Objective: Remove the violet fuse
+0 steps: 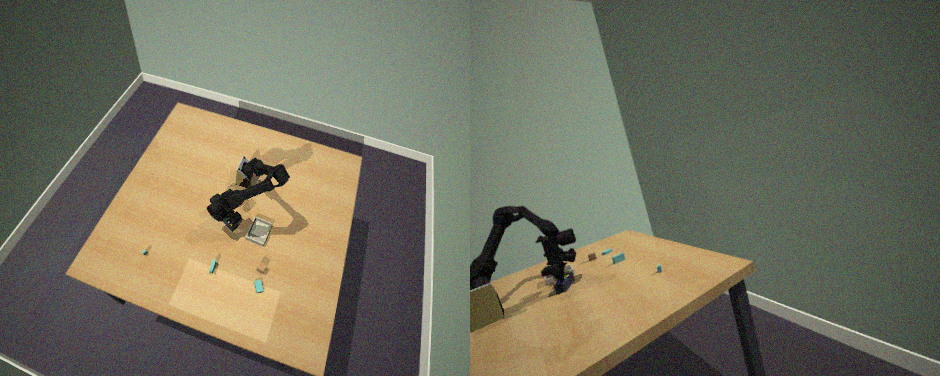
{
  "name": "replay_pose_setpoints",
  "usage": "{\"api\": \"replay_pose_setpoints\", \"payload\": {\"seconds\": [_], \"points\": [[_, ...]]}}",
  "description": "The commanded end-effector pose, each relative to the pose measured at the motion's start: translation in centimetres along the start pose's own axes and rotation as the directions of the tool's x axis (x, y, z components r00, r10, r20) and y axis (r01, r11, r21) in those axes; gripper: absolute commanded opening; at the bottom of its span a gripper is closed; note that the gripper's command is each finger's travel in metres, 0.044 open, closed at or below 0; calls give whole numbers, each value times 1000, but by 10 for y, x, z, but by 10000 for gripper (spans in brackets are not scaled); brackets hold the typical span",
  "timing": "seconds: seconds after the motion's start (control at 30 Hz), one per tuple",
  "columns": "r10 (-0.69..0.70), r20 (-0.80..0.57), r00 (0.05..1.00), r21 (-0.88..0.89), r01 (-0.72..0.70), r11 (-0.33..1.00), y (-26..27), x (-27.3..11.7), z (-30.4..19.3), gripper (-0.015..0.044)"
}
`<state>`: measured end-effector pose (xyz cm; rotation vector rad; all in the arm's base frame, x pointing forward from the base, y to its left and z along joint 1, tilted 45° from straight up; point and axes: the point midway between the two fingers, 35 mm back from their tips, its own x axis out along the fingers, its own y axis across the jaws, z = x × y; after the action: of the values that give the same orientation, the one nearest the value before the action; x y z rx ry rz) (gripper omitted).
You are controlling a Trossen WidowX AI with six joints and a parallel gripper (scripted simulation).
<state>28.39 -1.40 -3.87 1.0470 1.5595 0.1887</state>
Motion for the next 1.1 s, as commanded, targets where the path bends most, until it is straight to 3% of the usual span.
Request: {"api": "replay_pose_setpoints", "payload": {"seconds": [0.0,1.07], "points": [[0,0,1000,0,0,1000,0,-1,0,0],[0,1,1000,2,0,1000,0,-17,1,0]]}}
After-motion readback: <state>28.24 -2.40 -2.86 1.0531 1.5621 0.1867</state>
